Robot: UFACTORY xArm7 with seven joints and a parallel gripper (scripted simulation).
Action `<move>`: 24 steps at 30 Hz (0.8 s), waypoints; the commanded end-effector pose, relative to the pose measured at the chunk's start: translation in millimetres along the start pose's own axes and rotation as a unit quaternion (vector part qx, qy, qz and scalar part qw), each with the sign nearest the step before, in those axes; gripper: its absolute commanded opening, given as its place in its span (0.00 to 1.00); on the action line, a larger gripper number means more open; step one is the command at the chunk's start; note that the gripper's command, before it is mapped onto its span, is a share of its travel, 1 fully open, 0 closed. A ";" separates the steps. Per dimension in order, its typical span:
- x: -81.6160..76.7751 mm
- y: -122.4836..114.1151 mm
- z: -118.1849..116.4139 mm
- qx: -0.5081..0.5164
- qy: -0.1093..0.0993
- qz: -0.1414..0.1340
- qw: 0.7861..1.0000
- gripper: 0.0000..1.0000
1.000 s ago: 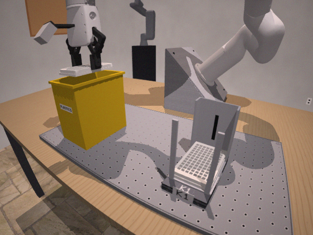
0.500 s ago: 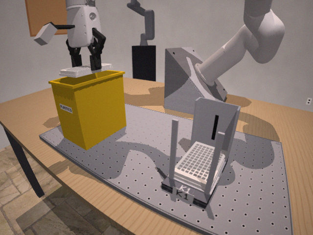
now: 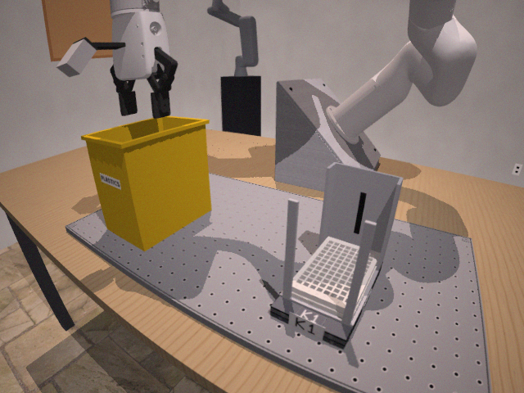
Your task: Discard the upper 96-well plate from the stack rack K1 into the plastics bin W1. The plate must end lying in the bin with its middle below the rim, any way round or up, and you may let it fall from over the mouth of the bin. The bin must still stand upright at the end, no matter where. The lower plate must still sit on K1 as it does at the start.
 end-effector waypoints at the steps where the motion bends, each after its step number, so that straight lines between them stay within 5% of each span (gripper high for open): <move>1: -2.8 0.6 0.7 0.000 -0.002 0.002 1.000 1.00; 20: -2.9 0.6 0.7 0.000 -0.002 0.002 1.000 1.00; 24: -13.4 0.5 0.7 0.000 -0.002 0.002 1.000 1.00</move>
Point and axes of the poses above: the point where the finger pads meet when closed, its own x axis out along the fingers, its own z axis across the jaws, y = z × x, the point moved 3 cm from there along -x, back along the fingers, and after that the axes turned 11 degrees about x, right-handed, at the moved point
